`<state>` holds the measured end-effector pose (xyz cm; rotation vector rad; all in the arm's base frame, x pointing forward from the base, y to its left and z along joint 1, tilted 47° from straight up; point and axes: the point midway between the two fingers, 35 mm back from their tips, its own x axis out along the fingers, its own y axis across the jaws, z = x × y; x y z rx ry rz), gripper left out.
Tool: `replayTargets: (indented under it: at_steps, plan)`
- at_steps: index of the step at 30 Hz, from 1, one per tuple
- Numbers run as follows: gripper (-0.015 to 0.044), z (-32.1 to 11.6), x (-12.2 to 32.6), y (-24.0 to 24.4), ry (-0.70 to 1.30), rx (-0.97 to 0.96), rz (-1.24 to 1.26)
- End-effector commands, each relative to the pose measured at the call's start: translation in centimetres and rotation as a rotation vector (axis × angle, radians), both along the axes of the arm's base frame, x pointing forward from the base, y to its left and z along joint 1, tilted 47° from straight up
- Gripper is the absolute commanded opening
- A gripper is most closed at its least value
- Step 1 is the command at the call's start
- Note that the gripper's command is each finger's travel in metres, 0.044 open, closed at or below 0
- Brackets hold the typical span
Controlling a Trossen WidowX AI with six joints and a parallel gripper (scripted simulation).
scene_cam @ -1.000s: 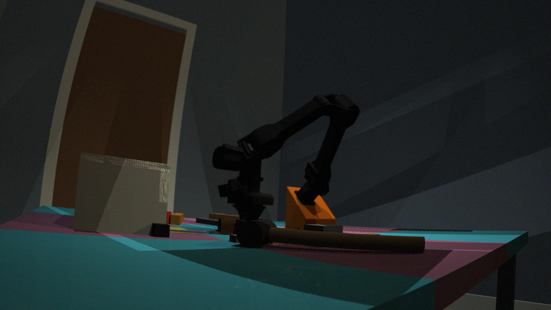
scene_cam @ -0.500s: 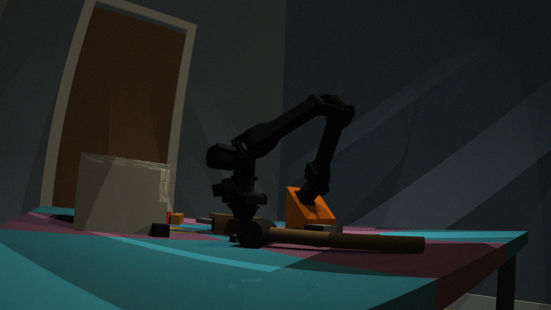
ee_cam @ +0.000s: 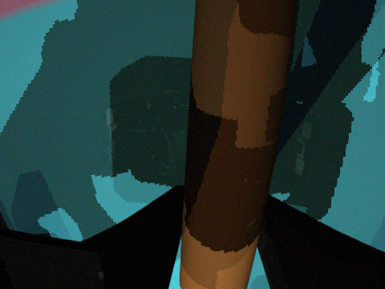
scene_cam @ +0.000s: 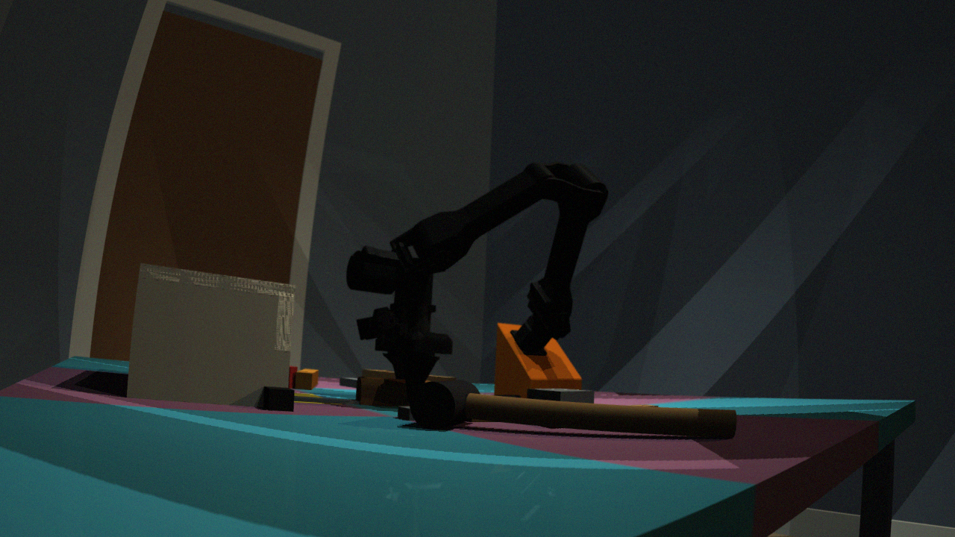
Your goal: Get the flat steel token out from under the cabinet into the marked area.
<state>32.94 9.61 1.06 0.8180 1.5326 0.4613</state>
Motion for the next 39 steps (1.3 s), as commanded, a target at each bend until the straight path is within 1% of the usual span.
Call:
replayTargets:
  at_steps: [1, 39]
  plan:
    - [0.0, 0.0, 0.5, -0.1, -0.004, 0.002, 0.002]
    - [0.0, -0.6, 4.3, -0.8, -0.007, 0.001, 0.002]
